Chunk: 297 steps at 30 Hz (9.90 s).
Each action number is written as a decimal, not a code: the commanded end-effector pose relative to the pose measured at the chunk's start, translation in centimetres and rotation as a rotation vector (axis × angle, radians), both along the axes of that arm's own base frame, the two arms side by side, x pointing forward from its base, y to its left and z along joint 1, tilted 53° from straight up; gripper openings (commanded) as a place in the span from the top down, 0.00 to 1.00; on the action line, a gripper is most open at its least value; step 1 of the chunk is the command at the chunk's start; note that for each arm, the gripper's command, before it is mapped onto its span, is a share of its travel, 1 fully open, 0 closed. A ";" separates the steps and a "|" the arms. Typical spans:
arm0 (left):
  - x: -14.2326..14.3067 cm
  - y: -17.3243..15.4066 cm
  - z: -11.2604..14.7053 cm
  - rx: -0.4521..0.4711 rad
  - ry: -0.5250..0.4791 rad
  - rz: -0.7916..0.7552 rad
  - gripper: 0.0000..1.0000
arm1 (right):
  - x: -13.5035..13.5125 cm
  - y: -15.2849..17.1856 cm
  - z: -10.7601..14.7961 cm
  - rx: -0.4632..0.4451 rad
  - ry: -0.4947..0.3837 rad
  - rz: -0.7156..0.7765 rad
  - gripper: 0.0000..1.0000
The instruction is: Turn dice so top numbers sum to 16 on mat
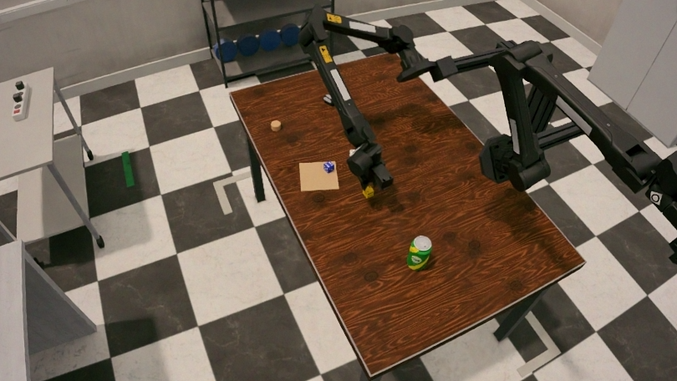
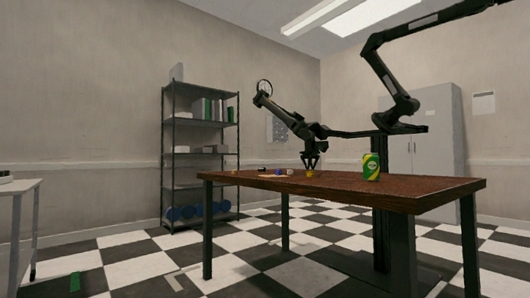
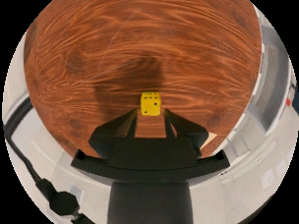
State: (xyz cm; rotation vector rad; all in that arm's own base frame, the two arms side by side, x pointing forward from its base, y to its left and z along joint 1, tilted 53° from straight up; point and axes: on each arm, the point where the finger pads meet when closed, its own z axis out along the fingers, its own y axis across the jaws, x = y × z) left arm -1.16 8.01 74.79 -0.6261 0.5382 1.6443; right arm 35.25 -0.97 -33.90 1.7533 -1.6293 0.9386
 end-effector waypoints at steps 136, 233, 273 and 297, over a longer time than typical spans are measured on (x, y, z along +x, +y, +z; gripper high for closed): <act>0.4 -2.9 2.3 0.068 0.008 0.007 0.00 | 0.5 1.0 0.4 0.006 -0.012 0.020 0.74; 0.4 -2.9 2.3 0.068 0.008 0.007 0.00 | 0.5 4.3 2.2 1.062 -0.839 -0.052 0.74; 0.4 -2.9 2.3 0.068 0.008 0.007 0.00 | 0.6 -0.9 -2.0 1.092 -0.819 -0.044 0.74; 0.4 -2.9 2.3 0.068 0.008 0.007 0.00 | 0.8 -0.4 -2.1 1.100 -0.812 -0.030 0.74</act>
